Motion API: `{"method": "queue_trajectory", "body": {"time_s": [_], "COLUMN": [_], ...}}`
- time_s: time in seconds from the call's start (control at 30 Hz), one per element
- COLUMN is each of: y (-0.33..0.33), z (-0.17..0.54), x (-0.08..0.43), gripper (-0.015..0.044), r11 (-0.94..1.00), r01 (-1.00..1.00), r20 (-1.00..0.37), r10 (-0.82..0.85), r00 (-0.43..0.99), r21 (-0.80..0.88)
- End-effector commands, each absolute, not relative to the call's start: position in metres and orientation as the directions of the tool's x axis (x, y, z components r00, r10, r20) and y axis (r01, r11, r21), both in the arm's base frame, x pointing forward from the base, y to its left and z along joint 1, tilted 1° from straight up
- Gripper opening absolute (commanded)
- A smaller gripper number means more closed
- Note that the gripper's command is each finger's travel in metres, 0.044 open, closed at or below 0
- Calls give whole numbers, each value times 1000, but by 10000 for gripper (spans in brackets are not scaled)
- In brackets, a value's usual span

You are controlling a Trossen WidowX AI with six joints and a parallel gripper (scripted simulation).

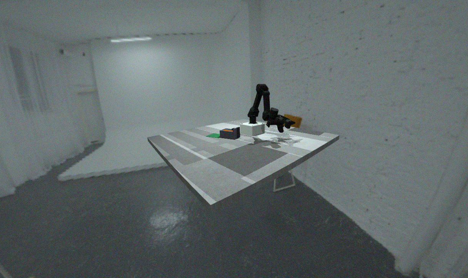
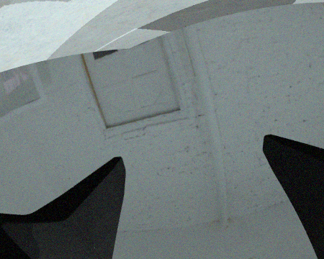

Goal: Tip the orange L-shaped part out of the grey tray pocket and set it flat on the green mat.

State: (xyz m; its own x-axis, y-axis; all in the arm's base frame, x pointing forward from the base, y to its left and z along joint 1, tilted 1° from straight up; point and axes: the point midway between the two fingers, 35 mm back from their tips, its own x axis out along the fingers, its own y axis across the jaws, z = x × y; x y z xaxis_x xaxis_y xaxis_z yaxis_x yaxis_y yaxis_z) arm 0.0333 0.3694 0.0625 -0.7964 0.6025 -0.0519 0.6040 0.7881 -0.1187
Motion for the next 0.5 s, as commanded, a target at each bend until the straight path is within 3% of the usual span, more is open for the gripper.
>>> {"method": "queue_trajectory", "body": {"time_s": [0.0, 0.1, 0.23, 0.47], "y": [370, 375, 379, 348], "z": [63, 62, 60, 55], "x": [36, 59, 123, 214], "gripper": [374, 295, 190, 180], "r11": [778, 724, 557, 401], "r01": [618, 689, 807, 759], "r20": [-57, -86, -191, -391], "r10": [616, 685, 829, 896], "r00": [-786, -724, -525, -209], "r21": [-113, -33, 198, 513]}}
